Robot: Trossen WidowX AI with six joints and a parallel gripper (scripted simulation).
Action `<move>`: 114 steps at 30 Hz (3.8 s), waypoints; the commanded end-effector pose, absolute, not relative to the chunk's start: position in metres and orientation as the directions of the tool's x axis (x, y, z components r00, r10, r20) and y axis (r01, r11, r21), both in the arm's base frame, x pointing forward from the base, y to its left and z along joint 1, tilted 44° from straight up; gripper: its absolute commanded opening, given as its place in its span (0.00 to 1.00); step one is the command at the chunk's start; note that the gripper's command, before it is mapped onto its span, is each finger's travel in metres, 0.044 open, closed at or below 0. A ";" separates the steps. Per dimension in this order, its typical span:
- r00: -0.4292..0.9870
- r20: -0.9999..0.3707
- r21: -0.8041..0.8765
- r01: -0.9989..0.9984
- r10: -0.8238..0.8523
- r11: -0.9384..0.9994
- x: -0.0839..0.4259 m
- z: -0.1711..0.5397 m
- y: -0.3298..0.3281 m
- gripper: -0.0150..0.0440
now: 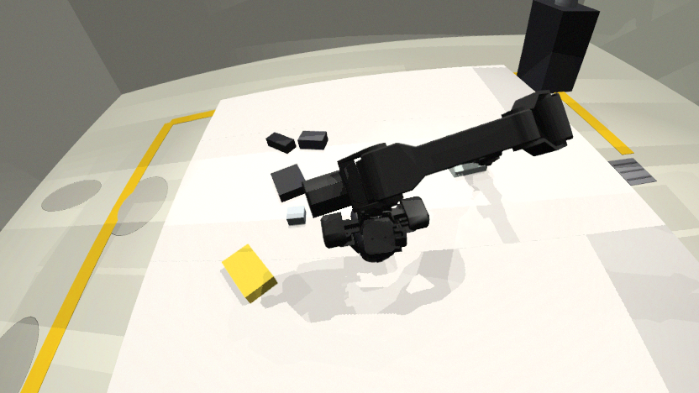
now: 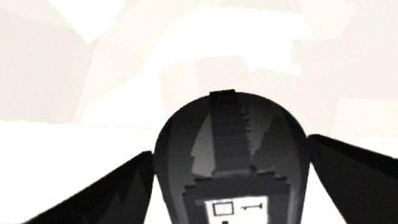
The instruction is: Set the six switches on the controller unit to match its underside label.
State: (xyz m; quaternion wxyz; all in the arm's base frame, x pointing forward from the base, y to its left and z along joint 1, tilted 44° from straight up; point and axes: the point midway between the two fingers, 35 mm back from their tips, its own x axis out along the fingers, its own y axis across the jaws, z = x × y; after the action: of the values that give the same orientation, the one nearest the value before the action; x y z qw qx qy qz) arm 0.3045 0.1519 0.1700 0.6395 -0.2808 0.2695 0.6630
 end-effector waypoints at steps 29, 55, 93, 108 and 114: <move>-0.018 -0.721 -0.003 -1.000 0.692 -0.029 0.307 0.177 0.124 0.82; -0.019 -0.722 -0.002 -1.000 0.691 -0.029 0.307 0.179 0.103 0.82; -0.019 -0.723 -0.001 -1.000 0.690 -0.029 0.308 0.176 0.072 0.82; -0.019 -0.724 -0.001 -1.000 0.690 -0.029 0.309 0.173 0.061 0.82; -0.020 -0.724 -0.001 -1.000 0.689 -0.029 0.309 0.171 0.056 0.82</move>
State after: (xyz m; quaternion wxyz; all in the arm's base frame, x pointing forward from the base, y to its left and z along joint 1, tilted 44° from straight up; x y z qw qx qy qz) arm 0.3080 0.0610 0.1763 0.6443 -0.2801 0.2666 0.6598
